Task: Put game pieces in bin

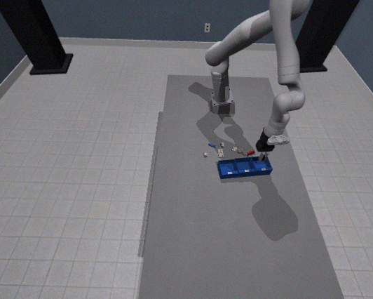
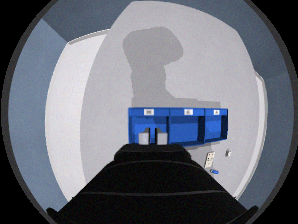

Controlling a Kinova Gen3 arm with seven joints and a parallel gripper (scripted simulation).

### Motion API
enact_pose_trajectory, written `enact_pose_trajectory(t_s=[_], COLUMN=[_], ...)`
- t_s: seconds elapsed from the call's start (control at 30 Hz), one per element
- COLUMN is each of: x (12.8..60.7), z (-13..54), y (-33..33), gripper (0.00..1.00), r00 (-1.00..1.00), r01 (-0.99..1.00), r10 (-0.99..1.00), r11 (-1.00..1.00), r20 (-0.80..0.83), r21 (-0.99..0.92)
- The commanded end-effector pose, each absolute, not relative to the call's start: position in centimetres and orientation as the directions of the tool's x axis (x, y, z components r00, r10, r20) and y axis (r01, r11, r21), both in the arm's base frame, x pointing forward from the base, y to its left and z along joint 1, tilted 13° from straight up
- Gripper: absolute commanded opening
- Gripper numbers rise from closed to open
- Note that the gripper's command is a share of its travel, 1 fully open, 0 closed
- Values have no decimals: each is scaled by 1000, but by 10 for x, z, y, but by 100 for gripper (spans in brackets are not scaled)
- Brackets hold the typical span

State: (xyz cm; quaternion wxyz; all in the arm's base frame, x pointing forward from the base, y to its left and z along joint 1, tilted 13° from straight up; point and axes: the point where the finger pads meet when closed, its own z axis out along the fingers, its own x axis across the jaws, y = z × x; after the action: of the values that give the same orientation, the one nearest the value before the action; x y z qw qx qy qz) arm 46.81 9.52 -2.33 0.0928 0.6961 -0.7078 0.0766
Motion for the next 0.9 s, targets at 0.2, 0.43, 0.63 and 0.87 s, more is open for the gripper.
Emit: enact_pose_trajectory(t_s=[0.2, 0.43, 0.63, 0.87], x=[472, 473, 473, 473], z=[-13, 37, 85, 110], y=[103, 113, 124, 131], gripper=[31, 31, 31, 31], r00=[-16, -15, -16, -17], r01=[-1000, -1000, -1000, -1000], r10=[-974, -972, -972, -973], r11=[18, 17, 18, 19], r20=[228, 234, 234, 232], r21=[7, 8, 7, 8])
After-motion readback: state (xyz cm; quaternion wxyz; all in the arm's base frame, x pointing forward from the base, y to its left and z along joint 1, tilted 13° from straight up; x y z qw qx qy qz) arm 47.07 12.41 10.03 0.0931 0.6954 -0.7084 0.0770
